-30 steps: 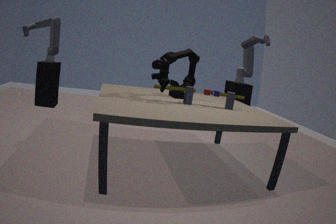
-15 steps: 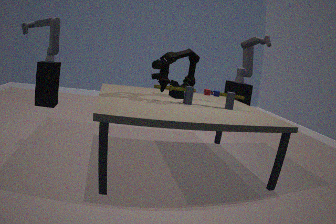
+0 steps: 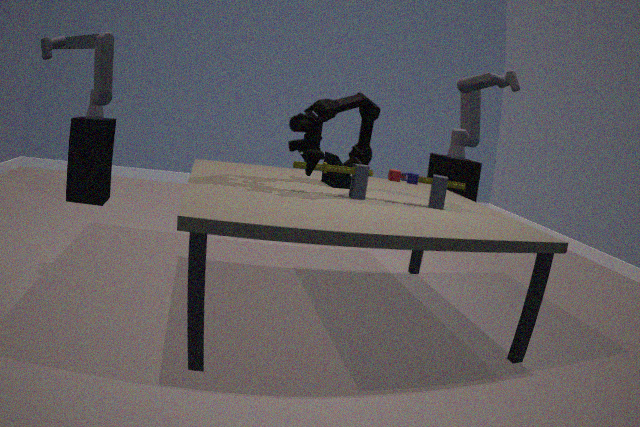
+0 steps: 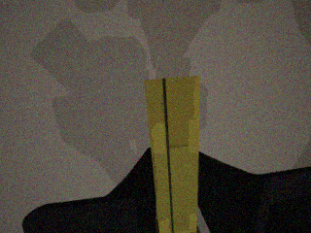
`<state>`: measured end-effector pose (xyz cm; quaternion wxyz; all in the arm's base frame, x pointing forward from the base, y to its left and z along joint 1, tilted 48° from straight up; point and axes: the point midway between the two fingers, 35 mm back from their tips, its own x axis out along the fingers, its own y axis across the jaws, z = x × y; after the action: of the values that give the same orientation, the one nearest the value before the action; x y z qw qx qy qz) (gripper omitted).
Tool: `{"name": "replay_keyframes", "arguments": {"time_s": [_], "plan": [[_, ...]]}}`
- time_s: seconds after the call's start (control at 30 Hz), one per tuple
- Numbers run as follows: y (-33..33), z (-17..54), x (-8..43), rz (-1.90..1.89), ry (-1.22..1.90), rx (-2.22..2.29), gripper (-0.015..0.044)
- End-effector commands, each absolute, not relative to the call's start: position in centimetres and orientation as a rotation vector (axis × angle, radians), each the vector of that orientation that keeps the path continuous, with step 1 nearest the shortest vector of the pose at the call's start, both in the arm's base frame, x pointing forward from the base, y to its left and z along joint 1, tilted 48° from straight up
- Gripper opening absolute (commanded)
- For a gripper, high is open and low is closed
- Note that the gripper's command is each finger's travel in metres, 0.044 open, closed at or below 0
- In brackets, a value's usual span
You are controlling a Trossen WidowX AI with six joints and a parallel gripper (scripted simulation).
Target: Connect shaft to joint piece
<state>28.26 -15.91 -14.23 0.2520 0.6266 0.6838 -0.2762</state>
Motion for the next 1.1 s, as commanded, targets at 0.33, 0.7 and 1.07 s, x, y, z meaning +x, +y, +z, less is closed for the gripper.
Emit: {"name": "replay_keyframes", "arguments": {"time_s": [0.33,0.7,1.07], "plan": [[-15.0,-13.4,28.3,-0.748,1.849,1.717,0.0000],[-13.8,-12.2,28.3,-0.747,1.845,1.723,0.0000],[-12.6,-11.0,28.3,-0.746,1.846,1.724,0.0000]]}}
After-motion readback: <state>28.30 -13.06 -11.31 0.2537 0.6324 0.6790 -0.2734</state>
